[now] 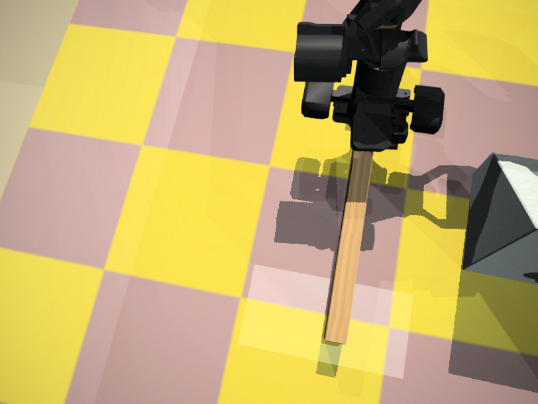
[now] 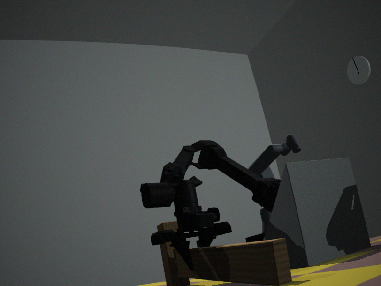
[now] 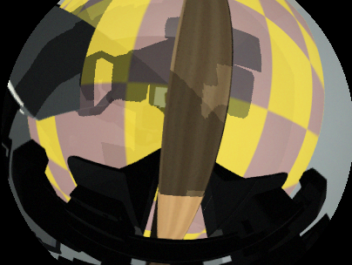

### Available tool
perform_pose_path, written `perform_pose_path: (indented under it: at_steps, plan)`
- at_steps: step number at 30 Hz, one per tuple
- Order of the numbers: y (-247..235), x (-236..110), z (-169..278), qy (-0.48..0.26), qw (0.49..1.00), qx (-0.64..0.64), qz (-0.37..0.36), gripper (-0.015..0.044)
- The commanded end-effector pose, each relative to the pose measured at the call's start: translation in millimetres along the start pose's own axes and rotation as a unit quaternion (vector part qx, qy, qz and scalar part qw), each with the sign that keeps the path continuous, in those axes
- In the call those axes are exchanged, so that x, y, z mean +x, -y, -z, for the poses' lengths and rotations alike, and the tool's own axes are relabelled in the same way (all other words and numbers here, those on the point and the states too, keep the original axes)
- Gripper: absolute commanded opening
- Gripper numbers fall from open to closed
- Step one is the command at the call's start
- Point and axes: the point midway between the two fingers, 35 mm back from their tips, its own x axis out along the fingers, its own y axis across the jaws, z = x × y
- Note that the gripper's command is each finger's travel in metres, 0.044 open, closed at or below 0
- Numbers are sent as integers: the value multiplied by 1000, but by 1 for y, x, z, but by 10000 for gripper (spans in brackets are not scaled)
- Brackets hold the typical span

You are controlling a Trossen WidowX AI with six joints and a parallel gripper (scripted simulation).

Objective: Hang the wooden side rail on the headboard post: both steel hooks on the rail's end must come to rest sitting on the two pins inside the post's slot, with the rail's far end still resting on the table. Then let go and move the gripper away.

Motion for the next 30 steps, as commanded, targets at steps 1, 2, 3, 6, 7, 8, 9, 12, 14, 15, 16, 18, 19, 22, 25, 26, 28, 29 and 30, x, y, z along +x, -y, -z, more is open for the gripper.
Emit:
perform_pose_path:
  at_steps: [1,2,3,6,7,8,9,12,14,15,16,18,19,22,25,26,28,29,30]
  plan:
    - [1,-2,1,1,1000,1,5,0]
    - [1,-2,1,1,1000,1,5,0]
    - [1,-2,1,1,1000,1,5,0]
    - [0,-2,2,1,1000,1,5,0]
    - [1,-2,2,1,1000,1,5,0]
    - [1,-2,2,1,1000,1,5,0]
    - [1,-2,2,1,1000,1,5,0]
    - [0,-1,2,1,1000,1,5,0]
    - [0,-1,3,1,1000,1,5,0]
    - [0,-1,3,1,1000,1,5,0]
    - [0,-1,3,1,1000,1,5,0]
    - [0,-2,3,1,1000,1,5,0]
    - [0,-2,3,1,1000,1,5,0]
    - [1,-2,3,1,1000,1,5,0]
    - [1,-2,4,1,1000,1,5,0]
    - [1,-2,4,1,1000,1,5,0]
    - [1,-3,4,1,1000,1,5,0]
    - [1,-3,4,1,1000,1,5,0]
    - [2,-3,4,1,1000,1,5,0]
